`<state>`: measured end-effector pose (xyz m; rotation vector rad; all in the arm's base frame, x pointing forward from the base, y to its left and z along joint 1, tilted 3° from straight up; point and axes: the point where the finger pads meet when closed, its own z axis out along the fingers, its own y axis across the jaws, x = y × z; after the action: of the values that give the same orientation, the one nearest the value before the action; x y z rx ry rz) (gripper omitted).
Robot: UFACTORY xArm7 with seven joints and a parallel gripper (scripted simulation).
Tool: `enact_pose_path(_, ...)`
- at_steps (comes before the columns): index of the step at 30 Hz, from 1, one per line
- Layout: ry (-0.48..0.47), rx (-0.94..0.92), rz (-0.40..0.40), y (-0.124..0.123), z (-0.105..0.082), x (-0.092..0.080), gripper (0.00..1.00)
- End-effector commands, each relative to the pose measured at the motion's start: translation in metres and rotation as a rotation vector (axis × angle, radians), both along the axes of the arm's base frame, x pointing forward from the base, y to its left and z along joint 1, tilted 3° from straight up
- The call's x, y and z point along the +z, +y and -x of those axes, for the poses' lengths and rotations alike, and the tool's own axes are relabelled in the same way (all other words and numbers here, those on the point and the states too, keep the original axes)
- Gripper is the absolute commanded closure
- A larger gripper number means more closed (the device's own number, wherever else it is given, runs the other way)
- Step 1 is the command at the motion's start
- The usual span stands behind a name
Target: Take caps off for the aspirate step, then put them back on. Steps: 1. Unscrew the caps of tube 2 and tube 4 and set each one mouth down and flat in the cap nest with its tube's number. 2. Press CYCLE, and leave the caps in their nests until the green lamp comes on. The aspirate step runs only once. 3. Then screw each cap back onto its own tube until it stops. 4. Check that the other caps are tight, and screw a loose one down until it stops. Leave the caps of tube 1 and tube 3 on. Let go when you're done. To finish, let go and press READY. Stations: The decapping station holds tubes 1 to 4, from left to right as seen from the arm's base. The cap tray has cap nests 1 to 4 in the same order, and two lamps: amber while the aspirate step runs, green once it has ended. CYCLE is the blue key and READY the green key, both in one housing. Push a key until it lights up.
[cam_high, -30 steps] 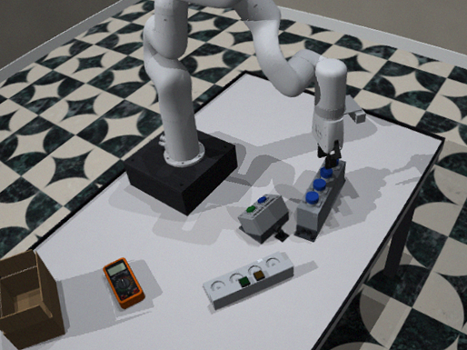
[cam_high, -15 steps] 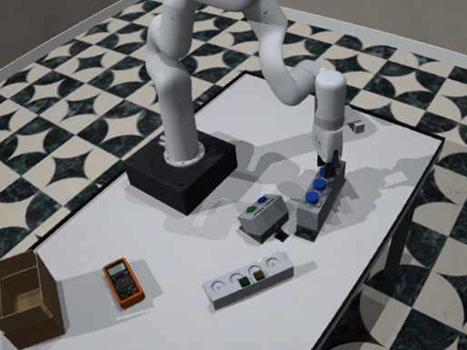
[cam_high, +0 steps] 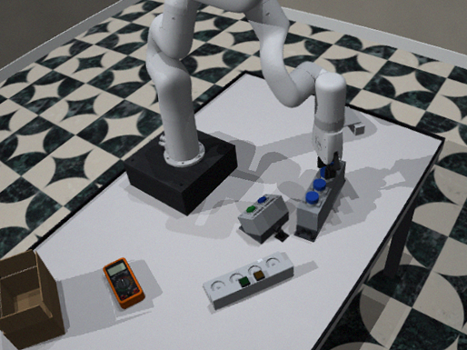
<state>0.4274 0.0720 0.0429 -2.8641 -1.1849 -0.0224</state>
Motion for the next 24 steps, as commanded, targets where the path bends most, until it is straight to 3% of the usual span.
enact_pose_path(1, -0.004, 0.0, -0.001, 0.0002, -0.0016, -0.0003, 0.54)
enact_pose_path(16, -0.004, 0.0, -0.001, 0.0005, -0.0016, -0.0053, 0.54)
enact_pose_path(17, -0.004, 0.0, -0.001, 0.0005, -0.0016, -0.0053, 1.0)
enact_pose_path(24, -0.004, 0.0, -0.001, 0.0005, -0.0016, -0.0053, 1.0)
